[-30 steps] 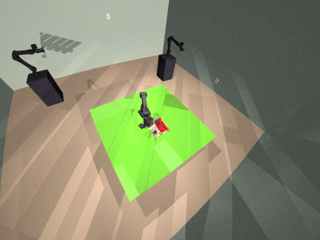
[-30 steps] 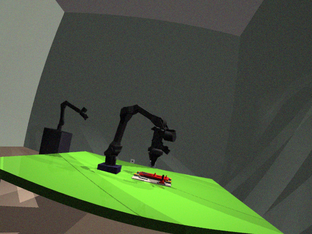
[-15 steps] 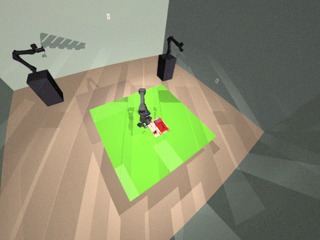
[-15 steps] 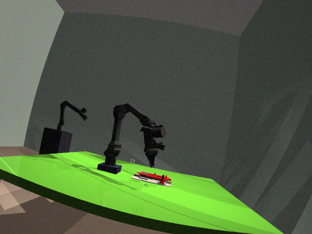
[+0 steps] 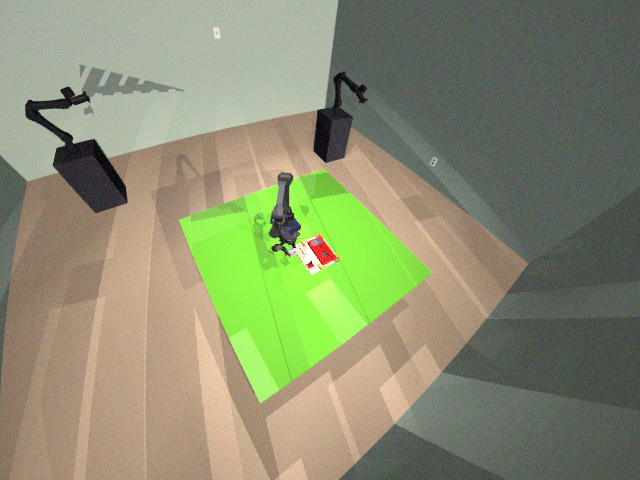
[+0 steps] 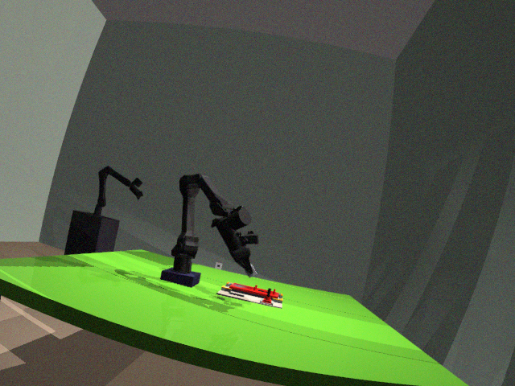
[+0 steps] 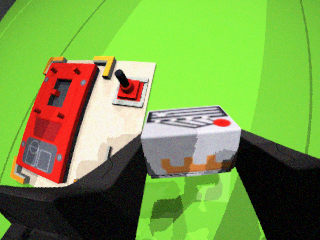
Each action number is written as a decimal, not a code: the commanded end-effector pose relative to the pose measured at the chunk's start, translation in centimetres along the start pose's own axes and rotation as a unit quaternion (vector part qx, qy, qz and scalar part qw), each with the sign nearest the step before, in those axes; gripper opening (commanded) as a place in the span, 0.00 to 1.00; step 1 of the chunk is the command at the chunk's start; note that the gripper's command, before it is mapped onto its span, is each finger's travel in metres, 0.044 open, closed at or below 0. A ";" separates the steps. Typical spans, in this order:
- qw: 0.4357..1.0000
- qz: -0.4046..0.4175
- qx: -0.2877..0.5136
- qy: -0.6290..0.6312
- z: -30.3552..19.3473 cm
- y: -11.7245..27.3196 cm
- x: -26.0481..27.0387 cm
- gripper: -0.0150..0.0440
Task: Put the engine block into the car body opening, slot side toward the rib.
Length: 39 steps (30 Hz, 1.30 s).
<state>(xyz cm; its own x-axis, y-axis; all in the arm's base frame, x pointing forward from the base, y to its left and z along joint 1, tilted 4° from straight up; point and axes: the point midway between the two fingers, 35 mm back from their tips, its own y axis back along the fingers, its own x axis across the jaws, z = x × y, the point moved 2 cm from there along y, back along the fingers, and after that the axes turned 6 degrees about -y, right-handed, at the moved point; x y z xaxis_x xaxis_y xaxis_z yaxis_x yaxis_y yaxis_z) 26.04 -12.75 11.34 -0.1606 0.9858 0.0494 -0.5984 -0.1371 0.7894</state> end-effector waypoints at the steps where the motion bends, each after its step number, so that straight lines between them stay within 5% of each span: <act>1: 1.000 0.000 -0.009 0.004 0.1 0.1 0.0 0.25; 10: 0.997 0.008 -0.075 0.004 -1.7 -1.1 -0.2 0.25; 39: 0.997 0.008 -0.076 0.004 -6.6 -6.6 -0.7 0.25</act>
<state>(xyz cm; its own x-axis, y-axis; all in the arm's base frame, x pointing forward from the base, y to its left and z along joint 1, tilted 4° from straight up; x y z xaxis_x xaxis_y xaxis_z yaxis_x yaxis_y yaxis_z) 25.03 -13.26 2.63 -0.1720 0.9836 0.0551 -0.7066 -0.1621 0.6888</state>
